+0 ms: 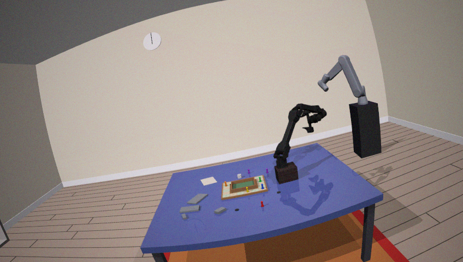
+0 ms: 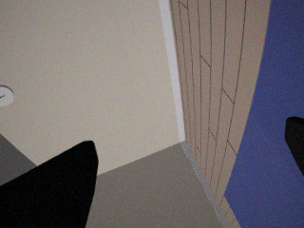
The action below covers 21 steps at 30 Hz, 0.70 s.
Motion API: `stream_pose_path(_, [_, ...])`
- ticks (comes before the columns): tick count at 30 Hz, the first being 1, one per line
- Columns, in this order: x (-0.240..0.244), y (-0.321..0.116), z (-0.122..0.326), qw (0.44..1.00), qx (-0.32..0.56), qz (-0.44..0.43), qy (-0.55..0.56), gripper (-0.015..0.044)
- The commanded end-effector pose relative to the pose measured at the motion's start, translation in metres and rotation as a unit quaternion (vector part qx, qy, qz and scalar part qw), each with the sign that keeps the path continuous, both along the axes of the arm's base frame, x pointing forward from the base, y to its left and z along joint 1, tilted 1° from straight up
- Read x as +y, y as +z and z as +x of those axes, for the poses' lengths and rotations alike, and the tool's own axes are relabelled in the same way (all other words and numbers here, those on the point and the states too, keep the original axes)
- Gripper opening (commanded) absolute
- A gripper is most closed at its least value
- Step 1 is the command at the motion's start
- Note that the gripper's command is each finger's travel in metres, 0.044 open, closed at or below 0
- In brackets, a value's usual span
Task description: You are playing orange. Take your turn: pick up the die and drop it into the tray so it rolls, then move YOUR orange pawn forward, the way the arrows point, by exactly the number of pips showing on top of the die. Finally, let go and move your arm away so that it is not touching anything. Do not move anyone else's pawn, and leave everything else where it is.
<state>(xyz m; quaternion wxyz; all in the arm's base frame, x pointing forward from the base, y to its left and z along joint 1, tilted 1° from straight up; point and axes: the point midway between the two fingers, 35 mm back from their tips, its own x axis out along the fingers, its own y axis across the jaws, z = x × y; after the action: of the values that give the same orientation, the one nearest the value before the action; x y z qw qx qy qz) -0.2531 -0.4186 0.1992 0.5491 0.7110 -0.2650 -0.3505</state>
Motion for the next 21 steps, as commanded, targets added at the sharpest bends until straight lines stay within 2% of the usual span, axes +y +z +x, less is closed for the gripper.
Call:
stream_pose_path(1, [0.0,-0.001,0.0,1.0,0.0,0.004,-0.001,0.0374])
stream_pose_path(3, [-0.003,-0.013,-0.001,0.999,0.002,0.037,-0.008,0.0321])
stream_pose_path(5, [-0.017,-0.025,0.029,0.998,0.032,0.055,0.024,0.0275])
stream_pose_path(13, [-0.05,-0.059,0.156,0.97,0.154,0.069,0.173,0.0275])
stream_pose_path(21, [-0.038,-0.096,0.297,0.888,0.295,0.047,0.349,0.0275])
